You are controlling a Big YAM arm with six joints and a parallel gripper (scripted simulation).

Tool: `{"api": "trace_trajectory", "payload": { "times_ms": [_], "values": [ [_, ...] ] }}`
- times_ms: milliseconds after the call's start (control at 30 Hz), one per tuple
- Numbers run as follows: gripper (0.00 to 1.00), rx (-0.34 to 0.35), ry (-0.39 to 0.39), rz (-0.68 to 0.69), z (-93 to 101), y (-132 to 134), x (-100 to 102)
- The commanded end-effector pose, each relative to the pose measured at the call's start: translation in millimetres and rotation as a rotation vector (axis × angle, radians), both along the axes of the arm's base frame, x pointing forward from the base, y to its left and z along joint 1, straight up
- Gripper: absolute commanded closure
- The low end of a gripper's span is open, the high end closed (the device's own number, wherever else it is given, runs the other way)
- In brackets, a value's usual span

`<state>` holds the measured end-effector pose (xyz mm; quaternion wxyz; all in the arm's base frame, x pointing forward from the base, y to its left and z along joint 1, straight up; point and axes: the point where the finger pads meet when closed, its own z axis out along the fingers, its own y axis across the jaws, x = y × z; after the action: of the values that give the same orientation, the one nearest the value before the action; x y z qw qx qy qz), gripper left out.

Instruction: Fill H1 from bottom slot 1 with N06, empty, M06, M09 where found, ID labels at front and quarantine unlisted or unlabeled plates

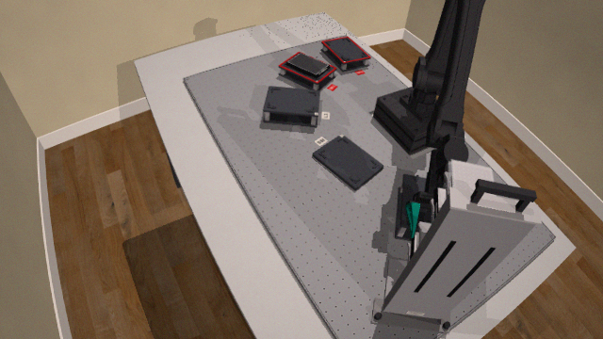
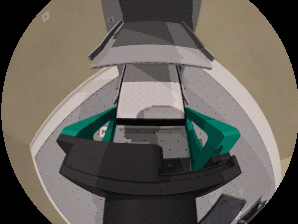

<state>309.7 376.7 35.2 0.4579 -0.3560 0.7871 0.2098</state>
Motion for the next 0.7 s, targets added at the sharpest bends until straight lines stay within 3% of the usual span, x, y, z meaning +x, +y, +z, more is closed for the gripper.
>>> {"api": "trace_trajectory", "payload": {
  "times_ms": [0, 67, 100, 233, 433, 667],
  "values": [
    [0.14, 0.027, -0.023, 0.001, 12.9, 7.9, 7.2],
    [0.14, 0.027, -0.023, 0.001, 12.9, 7.9, 7.2],
    [0.14, -0.007, -0.005, 0.0, 1.0, -1.5, 3.6],
    [0.14, 0.03, -0.033, 0.0, 15.8, -2.3, 1.2],
    [0.14, -0.001, -0.007, 0.002, 4.2, -9.2, -5.9],
    [0.14, 0.023, -0.025, 0.004, 11.7, -12.3, -11.4]
  ]
}}
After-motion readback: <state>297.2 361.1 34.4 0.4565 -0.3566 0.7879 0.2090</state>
